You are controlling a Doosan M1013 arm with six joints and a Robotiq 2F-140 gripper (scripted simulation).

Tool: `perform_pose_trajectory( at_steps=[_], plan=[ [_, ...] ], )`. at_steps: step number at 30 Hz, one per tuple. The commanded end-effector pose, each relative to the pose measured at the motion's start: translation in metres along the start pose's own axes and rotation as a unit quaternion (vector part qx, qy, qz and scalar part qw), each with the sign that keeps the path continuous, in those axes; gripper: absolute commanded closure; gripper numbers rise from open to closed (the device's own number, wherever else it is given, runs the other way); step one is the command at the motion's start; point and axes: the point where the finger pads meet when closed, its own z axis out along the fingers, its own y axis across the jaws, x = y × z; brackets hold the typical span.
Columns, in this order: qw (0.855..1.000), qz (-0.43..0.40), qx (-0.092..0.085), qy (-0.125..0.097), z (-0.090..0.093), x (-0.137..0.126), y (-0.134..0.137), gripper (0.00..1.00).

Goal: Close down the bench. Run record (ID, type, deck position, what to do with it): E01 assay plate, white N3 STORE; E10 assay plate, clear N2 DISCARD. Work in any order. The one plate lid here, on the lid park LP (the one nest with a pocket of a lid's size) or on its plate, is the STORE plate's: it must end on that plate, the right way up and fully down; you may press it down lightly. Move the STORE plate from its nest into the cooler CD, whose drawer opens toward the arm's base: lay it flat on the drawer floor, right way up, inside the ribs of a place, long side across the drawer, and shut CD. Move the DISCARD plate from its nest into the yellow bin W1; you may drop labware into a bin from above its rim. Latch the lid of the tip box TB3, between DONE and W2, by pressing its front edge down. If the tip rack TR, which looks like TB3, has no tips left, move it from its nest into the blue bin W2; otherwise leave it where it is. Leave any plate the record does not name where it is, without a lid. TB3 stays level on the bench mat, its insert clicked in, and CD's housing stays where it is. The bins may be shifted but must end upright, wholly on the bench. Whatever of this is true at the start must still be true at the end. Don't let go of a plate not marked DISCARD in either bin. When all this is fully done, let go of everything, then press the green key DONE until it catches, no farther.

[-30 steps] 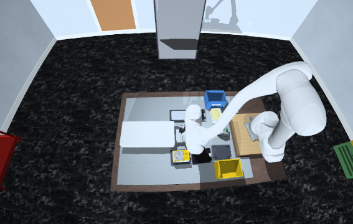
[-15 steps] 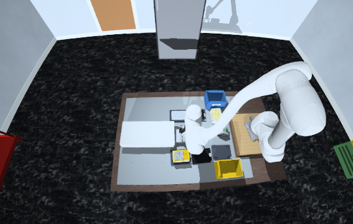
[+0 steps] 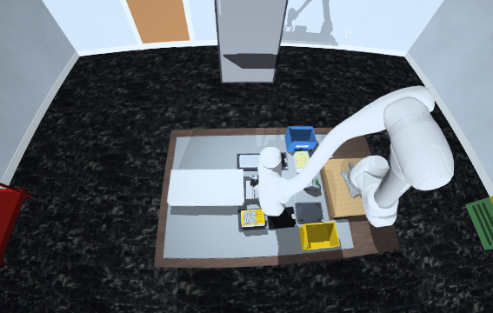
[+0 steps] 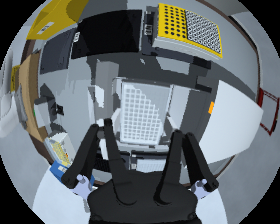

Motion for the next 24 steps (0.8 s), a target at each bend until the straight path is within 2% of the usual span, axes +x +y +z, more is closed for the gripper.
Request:
perform_pose_trajectory(
  at_steps=[1, 24],
  plan=[
    [1.000, 0.000, 0.000, 0.000, 0.0007, 0.0000, 0.0000, 1.00],
    [1.000, 0.000, 0.000, 0.000, 0.0077, 0.0000, 0.0000, 1.00]
  ],
)
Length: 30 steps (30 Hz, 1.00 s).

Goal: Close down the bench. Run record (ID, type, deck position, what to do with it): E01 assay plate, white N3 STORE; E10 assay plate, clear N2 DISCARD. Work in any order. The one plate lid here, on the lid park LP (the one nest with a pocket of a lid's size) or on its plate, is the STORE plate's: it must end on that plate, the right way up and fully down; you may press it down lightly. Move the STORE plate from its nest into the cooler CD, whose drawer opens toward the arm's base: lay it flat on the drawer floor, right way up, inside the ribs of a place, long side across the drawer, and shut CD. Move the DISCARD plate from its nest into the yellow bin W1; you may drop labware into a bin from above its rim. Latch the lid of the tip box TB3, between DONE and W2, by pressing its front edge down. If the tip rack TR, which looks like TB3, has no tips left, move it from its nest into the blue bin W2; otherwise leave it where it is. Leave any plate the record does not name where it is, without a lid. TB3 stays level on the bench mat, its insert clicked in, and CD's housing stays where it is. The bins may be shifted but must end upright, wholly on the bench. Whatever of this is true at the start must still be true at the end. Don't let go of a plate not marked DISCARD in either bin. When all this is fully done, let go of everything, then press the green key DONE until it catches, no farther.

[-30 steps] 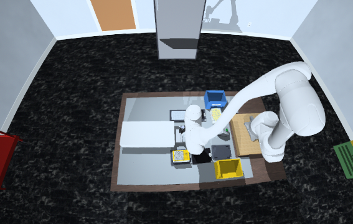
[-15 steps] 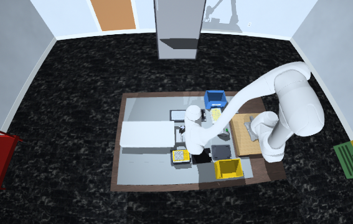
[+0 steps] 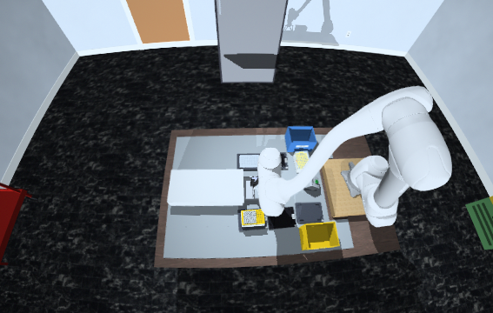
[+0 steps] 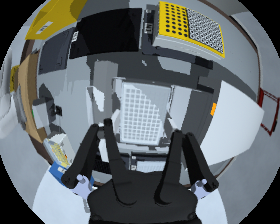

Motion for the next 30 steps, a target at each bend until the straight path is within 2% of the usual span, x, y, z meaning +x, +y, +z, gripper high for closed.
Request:
perform_pose_trajectory(
  at_steps=[1, 30],
  plan=[
    [1.000, 0.000, 0.000, 0.000, 0.0009, 0.0000, 0.0000, 1.00],
    [1.000, 0.000, 0.000, 0.000, 0.0012, 0.0000, 0.0043, 1.00]
  ],
)
